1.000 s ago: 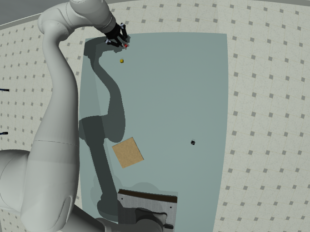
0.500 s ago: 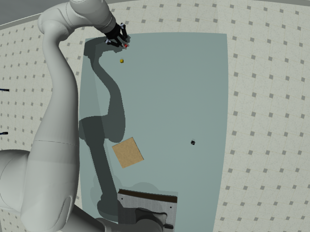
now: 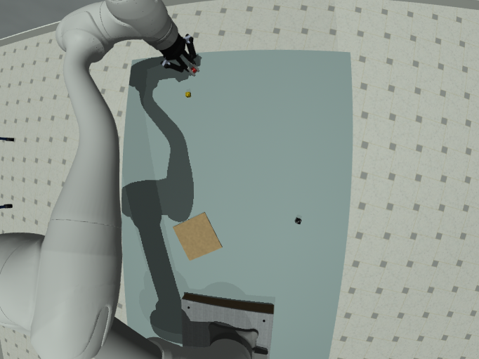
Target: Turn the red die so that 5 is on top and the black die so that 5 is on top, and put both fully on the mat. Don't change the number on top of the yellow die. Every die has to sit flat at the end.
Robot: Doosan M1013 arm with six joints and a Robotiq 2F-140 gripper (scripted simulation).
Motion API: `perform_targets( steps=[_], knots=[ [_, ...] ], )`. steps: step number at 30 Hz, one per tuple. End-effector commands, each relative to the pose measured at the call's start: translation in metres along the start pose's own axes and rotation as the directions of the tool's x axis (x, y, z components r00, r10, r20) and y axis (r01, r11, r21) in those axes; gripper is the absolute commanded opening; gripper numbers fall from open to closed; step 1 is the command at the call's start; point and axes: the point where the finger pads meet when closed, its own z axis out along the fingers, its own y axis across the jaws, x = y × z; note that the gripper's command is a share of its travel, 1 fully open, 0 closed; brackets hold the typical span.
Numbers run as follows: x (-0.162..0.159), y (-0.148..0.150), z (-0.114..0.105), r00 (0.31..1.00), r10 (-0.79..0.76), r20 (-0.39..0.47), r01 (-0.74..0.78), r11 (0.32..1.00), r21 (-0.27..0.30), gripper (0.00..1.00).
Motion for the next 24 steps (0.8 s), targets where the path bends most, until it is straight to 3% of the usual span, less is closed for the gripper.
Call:
perform_targets(
  steps=[1, 10, 17, 24],
  knots=[
    [0.0, 0.0, -0.015, 1.0, 0.0, 0.0, 0.0, 1.0, 0.0, 0.16],
    [0.0, 0.0, -0.079, 1.0, 0.0, 0.0, 0.0, 1.0, 0.0, 0.16],
    [0.0, 0.0, -0.093, 1.0, 0.0, 0.0, 0.0, 1.0, 0.0, 0.16],
    [0.0, 0.0, -0.093, 1.0, 0.0, 0.0, 0.0, 1.0, 0.0, 0.16]
  ],
)
